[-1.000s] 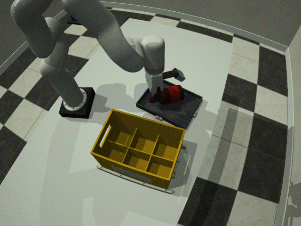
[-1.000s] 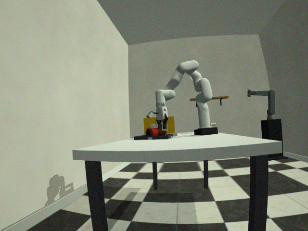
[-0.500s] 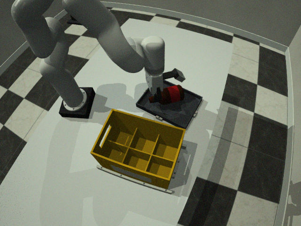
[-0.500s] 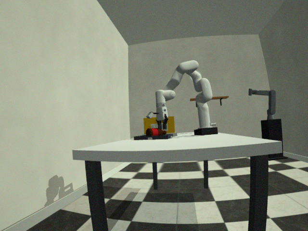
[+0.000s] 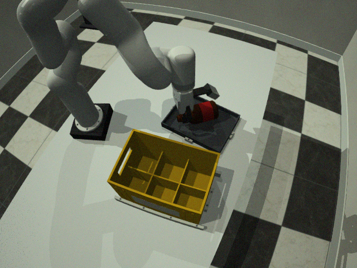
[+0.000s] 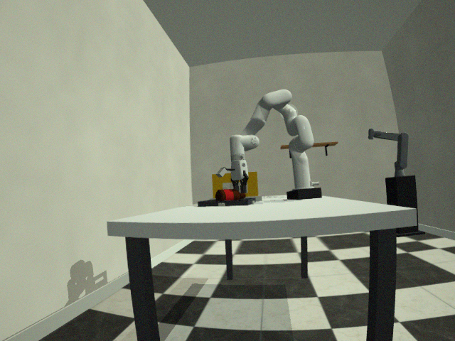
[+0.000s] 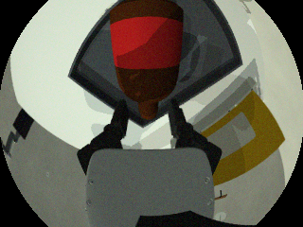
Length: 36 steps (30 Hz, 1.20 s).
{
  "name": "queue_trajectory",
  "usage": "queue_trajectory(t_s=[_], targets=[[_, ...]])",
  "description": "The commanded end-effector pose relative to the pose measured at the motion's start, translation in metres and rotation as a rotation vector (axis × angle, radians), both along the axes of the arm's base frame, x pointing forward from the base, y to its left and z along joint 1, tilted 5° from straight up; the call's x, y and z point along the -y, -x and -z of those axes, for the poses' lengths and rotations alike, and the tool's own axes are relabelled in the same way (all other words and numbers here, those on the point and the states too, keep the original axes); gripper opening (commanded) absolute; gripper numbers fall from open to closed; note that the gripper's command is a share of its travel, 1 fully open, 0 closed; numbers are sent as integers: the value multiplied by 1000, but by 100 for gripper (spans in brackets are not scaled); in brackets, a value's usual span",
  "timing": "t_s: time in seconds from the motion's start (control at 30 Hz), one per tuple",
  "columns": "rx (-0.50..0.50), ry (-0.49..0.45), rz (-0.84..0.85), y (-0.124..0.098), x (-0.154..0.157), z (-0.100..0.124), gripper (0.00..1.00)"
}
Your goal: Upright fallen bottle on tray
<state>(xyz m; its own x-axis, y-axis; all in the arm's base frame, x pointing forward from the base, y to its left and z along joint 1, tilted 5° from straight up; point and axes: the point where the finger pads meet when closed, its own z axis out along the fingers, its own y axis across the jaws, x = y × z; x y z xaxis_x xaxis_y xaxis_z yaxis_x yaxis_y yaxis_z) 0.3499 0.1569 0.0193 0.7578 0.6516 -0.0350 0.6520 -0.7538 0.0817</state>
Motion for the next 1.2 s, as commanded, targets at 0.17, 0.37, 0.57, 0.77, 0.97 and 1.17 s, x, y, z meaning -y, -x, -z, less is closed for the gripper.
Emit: queue_trajectory(t_s=[0.17, 0.37, 0.57, 0.77, 0.97, 1.17], targets=[[3, -1, 0, -2, 0, 10, 65], [3, -1, 0, -2, 1, 16, 65], [3, -1, 0, -2, 1, 20, 65], [3, -1, 0, -2, 1, 24, 65], [3, -1, 0, -2, 2, 25, 65], [3, -1, 0, -2, 2, 25, 65]])
